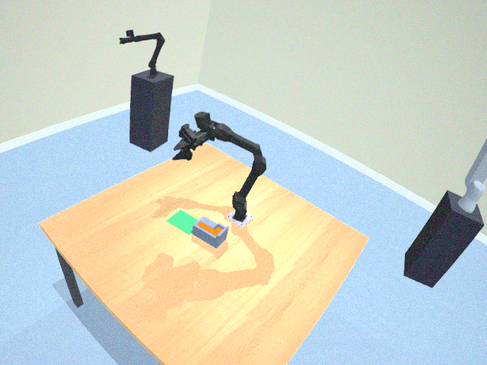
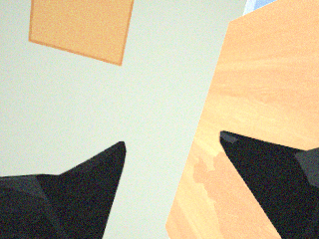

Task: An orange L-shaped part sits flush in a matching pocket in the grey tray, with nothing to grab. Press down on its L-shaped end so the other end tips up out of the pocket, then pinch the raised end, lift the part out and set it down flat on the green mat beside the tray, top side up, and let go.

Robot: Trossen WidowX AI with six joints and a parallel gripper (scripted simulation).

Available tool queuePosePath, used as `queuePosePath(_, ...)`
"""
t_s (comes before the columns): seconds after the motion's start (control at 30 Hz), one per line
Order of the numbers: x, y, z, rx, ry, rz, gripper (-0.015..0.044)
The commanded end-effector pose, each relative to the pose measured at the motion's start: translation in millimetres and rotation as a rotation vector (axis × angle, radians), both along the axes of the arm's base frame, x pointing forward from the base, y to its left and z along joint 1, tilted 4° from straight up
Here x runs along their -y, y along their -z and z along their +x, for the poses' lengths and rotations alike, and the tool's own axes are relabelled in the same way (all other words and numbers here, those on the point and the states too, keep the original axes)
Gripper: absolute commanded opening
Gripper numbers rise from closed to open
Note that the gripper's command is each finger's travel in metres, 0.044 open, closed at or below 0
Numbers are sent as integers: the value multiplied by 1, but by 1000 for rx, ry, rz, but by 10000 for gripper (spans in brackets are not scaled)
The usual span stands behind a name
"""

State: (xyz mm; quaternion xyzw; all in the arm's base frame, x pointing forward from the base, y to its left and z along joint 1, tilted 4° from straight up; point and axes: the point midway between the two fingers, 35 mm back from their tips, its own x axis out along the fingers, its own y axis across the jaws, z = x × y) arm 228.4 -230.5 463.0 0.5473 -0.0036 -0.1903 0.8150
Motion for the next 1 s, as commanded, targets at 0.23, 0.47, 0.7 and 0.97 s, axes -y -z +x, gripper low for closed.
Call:
queuePosePath(0.23, -38, 64, 41, -219, -133, 18, 190)
queuePosePath(0.47, -116, 153, 65, -581, -396, -58, 180)
queuePosePath(0.7, -193, 228, 41, -973, -736, -280, 180)
queuePosePath(0.97, -239, 276, -11, -1325, -1098, -606, 180)
